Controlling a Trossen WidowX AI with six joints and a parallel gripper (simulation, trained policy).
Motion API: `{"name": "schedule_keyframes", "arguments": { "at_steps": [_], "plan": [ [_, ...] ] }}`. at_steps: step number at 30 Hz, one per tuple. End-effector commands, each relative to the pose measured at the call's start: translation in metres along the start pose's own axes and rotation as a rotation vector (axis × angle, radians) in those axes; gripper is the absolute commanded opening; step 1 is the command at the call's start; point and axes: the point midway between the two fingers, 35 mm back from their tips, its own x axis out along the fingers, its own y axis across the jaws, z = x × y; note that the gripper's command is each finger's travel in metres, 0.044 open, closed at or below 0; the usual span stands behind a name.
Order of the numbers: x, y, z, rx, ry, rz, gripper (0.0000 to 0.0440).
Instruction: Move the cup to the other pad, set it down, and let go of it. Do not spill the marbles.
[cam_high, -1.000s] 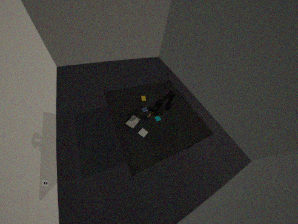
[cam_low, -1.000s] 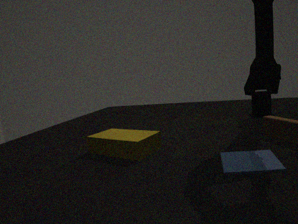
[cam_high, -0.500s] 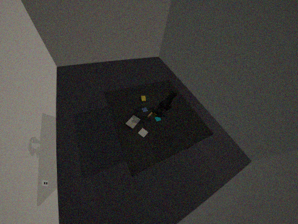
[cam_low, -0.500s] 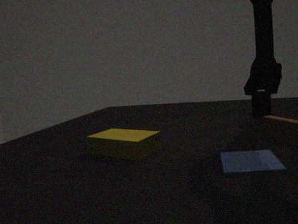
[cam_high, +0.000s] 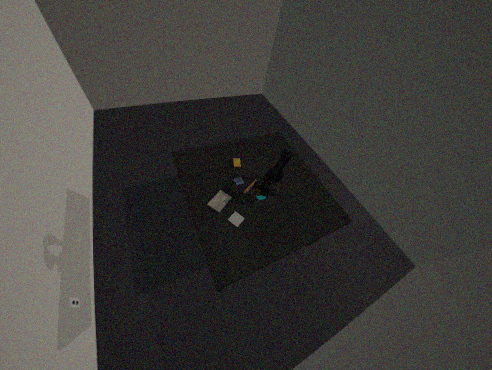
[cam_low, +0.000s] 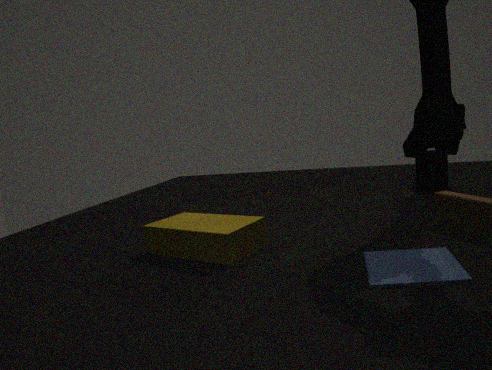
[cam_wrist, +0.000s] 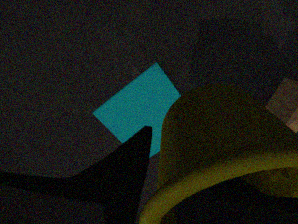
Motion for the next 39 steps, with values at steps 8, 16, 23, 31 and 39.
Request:
{"name": "schedule_keyframes", "arguments": {
  "at_steps": [8, 16, 23, 31, 39],
  "plan": [
    [0.021, 0.012, -0.006, 0.036, -0.005, -0.007, 0.0000],
    [0.038, 0.022, -0.014, 0.065, 0.001, -0.008, 0.0005],
    [0.048, 0.027, -0.021, 0.092, 0.015, -0.012, 0.0036],
    [0.051, 0.024, -0.020, 0.126, -0.023, -0.015, 0.0095],
    [0.037, 0.023, -0.012, 0.150, -0.115, 0.002, 0.0167]
  ]
}}
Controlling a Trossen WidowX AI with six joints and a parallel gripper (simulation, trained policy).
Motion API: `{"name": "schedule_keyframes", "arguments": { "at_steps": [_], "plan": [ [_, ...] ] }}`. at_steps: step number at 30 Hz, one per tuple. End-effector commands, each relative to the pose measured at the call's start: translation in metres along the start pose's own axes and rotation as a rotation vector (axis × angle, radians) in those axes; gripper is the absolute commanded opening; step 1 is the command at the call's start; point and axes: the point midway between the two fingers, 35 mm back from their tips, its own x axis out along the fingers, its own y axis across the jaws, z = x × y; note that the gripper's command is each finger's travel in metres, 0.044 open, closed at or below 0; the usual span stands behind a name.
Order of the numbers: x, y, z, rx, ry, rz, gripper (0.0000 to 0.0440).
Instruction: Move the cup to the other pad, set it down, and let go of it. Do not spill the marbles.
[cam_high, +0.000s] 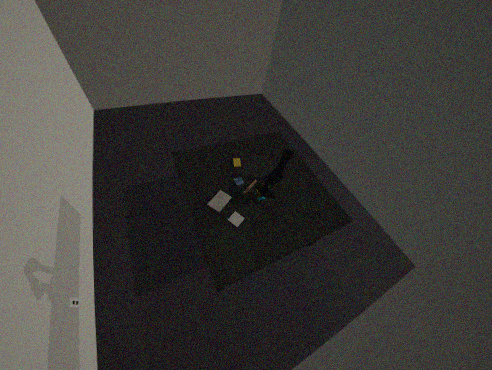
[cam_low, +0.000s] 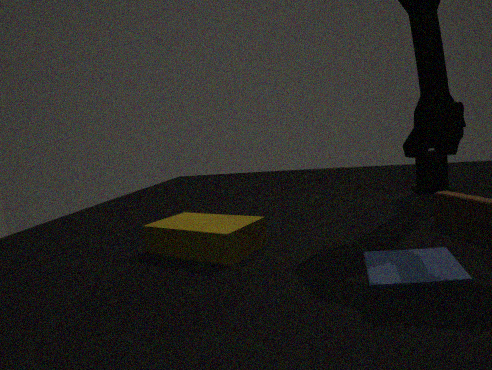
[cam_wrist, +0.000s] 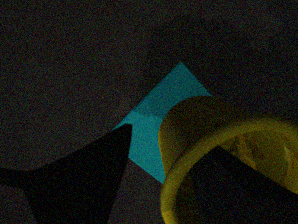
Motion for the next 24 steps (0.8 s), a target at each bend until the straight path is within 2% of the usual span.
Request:
{"name": "schedule_keyframes", "arguments": {
  "at_steps": [1, 10, 24],
  "plan": [
    [-0.004, 0.001, -0.001, 0.008, -0.020, 0.012, 0.0170],
    [-0.019, 0.001, -0.004, 0.025, -0.074, 0.032, 0.0203],
    [-0.053, -0.003, -0.004, 0.066, -0.180, 0.042, 0.0291]
  ]
}}
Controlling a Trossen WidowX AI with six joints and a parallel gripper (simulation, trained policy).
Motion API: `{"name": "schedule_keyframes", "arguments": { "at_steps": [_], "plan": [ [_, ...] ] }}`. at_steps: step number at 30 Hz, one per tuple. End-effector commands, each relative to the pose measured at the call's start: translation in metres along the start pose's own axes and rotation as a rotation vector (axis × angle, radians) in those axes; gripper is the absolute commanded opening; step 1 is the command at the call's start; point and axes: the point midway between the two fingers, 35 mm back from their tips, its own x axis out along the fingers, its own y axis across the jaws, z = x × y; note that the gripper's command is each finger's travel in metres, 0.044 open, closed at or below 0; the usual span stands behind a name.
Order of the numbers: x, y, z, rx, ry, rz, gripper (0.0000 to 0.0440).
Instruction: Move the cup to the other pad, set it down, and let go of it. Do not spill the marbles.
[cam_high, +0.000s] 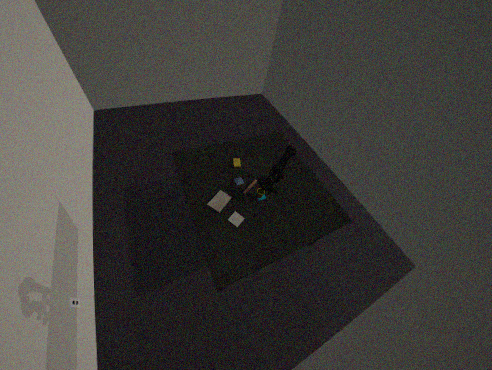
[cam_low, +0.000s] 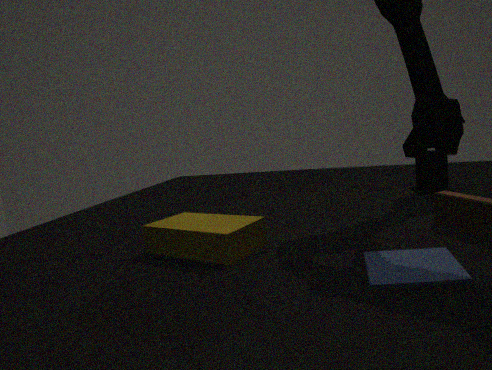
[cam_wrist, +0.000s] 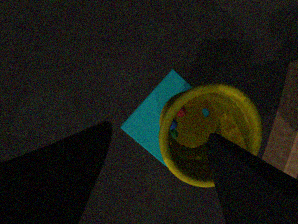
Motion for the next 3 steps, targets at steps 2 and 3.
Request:
{"name": "schedule_keyframes", "arguments": {
  "at_steps": [2, 3],
  "plan": [
    [-0.0132, -0.0019, 0.0051, 0.015, -0.040, 0.001, 0.0318],
    [-0.0167, -0.0028, 0.0064, 0.018, -0.049, -0.001, 0.0333]
  ]
}}
